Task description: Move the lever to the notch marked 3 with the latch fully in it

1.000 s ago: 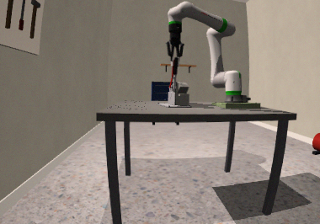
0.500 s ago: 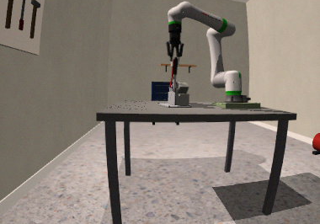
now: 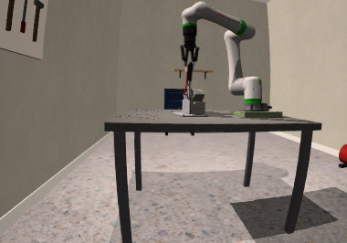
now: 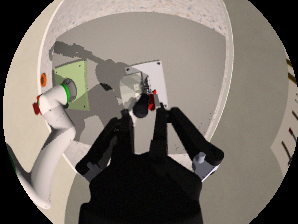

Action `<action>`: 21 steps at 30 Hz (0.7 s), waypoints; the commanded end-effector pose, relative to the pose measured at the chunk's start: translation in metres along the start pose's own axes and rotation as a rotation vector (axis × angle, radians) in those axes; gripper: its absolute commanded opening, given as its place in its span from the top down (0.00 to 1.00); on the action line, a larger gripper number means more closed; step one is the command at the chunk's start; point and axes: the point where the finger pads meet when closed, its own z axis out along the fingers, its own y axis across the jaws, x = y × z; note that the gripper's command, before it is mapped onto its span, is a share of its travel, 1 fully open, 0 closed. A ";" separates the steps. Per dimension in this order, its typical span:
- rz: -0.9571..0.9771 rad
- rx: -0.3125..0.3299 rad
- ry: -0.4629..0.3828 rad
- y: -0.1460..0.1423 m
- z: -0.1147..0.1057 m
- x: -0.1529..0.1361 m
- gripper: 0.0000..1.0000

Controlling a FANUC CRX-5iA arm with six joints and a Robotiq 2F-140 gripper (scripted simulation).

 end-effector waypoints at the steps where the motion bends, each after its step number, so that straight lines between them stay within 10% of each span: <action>1: 0.000 0.000 -0.001 0.000 0.000 0.000 1.00; 14: 0.000 0.000 -0.001 0.000 0.000 0.000 1.00; 15: 0.000 0.000 -0.001 0.000 0.000 0.000 0.43; 21: 0.000 0.000 -0.001 0.000 0.000 0.000 0.43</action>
